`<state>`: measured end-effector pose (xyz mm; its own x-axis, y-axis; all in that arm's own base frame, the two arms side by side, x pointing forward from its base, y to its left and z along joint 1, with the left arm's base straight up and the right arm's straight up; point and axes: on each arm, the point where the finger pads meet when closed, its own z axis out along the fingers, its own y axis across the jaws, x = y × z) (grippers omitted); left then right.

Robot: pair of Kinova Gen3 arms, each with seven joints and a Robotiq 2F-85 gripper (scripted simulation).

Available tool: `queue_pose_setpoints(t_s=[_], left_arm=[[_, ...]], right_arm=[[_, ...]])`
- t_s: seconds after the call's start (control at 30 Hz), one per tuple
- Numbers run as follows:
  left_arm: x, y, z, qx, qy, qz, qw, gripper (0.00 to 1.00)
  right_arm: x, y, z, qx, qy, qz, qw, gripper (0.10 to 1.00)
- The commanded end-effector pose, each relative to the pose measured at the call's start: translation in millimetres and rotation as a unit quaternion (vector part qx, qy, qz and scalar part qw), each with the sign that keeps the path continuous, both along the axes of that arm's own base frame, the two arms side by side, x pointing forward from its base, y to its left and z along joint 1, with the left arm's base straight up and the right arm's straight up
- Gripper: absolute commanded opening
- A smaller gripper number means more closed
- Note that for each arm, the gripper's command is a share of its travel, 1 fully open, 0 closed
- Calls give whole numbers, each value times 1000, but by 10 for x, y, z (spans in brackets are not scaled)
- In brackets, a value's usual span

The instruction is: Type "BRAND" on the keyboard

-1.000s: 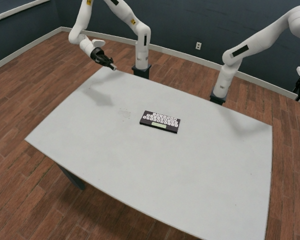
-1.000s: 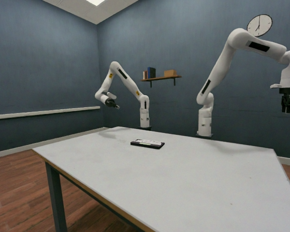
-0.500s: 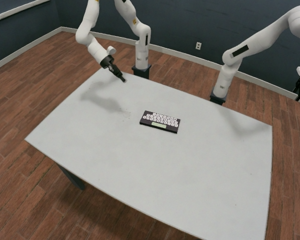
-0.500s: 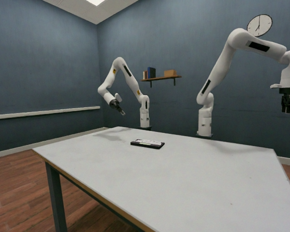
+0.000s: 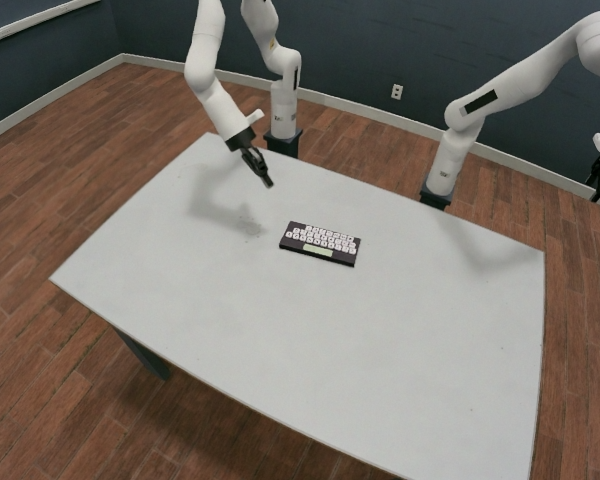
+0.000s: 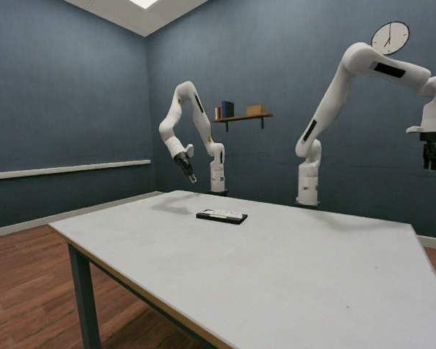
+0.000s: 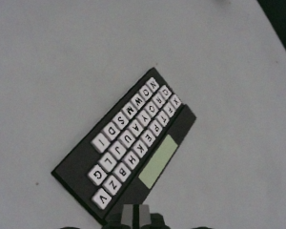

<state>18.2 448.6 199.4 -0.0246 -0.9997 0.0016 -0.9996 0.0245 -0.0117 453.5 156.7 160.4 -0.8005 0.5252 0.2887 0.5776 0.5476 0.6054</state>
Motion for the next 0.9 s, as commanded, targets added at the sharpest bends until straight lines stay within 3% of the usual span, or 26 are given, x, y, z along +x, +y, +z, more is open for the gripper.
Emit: queue_pose_setpoints(t_s=[0.0,0.43,0.6,0.7,0.87], left_arm=[[-48,12,6,1,6,-3,1000,1000],[-48,12,6,1,6,-3,1000,1000],[-48,12,6,1,6,-3,1000,1000],[-48,12,6,1,6,-3,1000,1000],[-48,12,6,1,6,-3,1000,1000]], right_arm=[[-1,220,-22,-23,-13,25,999,99],[90,624,-227,-110,-68,81,988,99],[73,720,-295,-127,-74,97,984,99],[139,836,-367,-157,-96,110,977,99],[124,954,-441,-180,-105,129,969,99]])
